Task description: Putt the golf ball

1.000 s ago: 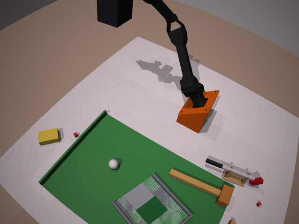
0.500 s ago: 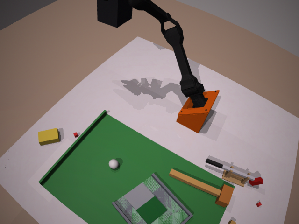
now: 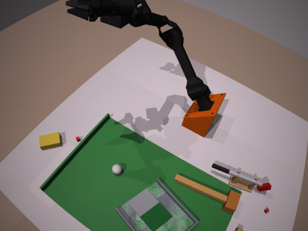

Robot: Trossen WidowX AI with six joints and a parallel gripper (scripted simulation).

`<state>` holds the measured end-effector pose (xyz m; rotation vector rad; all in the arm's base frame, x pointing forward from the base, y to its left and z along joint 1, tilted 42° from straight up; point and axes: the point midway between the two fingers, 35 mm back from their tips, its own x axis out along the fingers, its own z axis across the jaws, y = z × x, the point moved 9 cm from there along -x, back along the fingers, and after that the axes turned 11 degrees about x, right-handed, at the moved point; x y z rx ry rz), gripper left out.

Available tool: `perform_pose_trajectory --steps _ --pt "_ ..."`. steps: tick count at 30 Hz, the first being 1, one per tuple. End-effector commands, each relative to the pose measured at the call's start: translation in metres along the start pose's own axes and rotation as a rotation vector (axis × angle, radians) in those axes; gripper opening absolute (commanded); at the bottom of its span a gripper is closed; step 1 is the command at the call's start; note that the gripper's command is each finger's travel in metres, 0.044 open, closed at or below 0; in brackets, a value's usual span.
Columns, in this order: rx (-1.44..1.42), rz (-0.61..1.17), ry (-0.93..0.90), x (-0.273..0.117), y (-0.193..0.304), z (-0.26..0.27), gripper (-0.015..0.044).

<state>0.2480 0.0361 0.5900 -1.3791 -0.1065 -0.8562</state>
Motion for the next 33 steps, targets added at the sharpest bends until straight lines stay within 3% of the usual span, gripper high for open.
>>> perform_pose_trajectory --steps 1,15,33 --pt "-0.129 0.123 -0.093 -0.001 0.050 0.028 0.0440" --pt "-0.570 0.541 -0.453 -0.052 0.224 0.098 0.0440" --pt "-1.062 1.081 -0.957 -0.205 0.403 0.101 0.0440"
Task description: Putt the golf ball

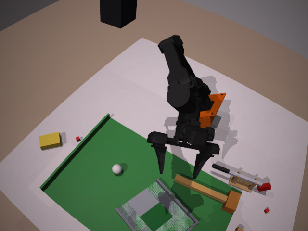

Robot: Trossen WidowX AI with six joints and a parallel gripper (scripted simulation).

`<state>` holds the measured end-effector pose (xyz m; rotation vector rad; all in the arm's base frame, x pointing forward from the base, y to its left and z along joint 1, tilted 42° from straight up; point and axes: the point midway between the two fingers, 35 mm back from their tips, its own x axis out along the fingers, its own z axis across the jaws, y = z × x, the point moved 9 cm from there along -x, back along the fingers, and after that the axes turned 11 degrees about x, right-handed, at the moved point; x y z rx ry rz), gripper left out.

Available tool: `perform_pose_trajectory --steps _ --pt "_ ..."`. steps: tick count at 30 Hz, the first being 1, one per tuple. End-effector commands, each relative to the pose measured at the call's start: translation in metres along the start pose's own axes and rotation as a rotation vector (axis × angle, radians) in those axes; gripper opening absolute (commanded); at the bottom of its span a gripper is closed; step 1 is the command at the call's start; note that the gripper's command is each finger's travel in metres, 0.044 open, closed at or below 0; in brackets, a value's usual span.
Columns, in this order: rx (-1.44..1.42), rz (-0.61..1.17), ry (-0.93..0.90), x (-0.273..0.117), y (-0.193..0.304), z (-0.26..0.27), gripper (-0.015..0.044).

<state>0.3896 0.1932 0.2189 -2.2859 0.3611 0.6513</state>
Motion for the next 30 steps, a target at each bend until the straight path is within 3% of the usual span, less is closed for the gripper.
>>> perform_pose_trajectory --steps 1,12,21,30 --pt "-0.136 0.124 -0.124 0.017 0.030 0.042 0.0440" --pt "-0.458 0.432 -0.427 0.031 0.115 0.126 0.0440" --pt "-0.850 0.741 -0.734 0.012 0.210 0.191 0.0440" --pt "-0.878 0.764 -0.757 0.011 0.225 0.194 0.0440"
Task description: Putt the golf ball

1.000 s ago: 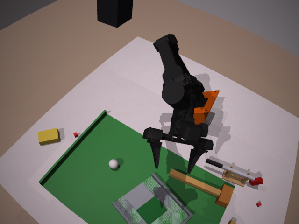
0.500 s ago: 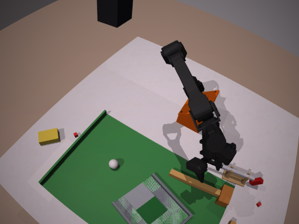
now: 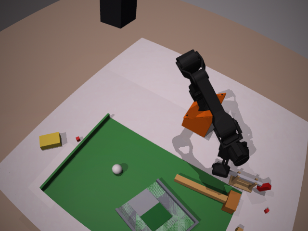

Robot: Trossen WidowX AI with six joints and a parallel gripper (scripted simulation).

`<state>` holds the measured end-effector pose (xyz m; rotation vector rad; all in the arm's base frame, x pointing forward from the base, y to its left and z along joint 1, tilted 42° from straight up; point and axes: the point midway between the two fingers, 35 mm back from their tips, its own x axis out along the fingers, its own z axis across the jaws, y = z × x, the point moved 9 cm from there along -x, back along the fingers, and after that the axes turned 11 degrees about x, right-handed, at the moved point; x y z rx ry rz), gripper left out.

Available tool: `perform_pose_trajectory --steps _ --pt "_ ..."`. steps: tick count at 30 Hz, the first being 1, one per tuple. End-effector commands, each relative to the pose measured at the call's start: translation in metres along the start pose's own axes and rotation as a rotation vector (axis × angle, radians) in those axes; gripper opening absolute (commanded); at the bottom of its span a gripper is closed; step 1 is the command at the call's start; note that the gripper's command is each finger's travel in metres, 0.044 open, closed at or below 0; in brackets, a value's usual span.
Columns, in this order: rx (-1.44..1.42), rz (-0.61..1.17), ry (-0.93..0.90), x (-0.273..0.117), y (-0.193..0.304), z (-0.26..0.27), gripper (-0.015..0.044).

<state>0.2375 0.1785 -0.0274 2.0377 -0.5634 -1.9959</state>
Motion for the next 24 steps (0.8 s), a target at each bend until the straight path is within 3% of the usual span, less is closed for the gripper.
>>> perform_pose_trajectory --steps 1,13,24 --pt "-0.011 0.008 -0.014 0.014 0.004 0.003 0.0440" --pt "-0.011 0.009 -0.013 0.046 0.014 0.003 0.0440" --pt "-0.011 0.009 -0.013 0.053 0.016 0.003 0.0440"
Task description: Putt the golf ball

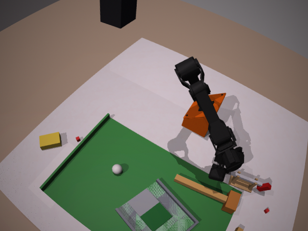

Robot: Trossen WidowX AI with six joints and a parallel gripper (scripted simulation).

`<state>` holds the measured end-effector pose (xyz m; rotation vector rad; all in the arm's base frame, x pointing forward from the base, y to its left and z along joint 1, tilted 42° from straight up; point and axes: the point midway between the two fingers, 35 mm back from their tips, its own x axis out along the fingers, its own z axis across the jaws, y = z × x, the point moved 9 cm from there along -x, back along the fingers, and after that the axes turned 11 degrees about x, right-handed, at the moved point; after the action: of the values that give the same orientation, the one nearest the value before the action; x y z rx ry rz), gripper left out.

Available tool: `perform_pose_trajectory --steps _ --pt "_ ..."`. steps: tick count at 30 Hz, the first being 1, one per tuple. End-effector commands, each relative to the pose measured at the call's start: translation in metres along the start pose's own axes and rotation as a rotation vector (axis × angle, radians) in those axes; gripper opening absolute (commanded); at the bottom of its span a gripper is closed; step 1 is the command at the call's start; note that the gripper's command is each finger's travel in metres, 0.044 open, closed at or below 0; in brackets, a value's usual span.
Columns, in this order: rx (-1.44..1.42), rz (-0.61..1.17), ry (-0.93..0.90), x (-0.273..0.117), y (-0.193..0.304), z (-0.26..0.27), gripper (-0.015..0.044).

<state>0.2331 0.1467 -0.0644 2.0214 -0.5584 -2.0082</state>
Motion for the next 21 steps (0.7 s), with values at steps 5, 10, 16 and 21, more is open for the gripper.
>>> perform_pose_trajectory --steps 5,10,16,21 --pt "-0.003 0.009 -0.001 0.013 0.004 0.000 0.0440" --pt "-0.003 0.009 -0.001 0.021 0.007 0.000 0.0440" --pt "0.001 0.002 0.000 0.018 0.005 -0.001 0.0387" --pt "0.001 0.002 0.000 0.018 0.005 -0.001 0.0256"
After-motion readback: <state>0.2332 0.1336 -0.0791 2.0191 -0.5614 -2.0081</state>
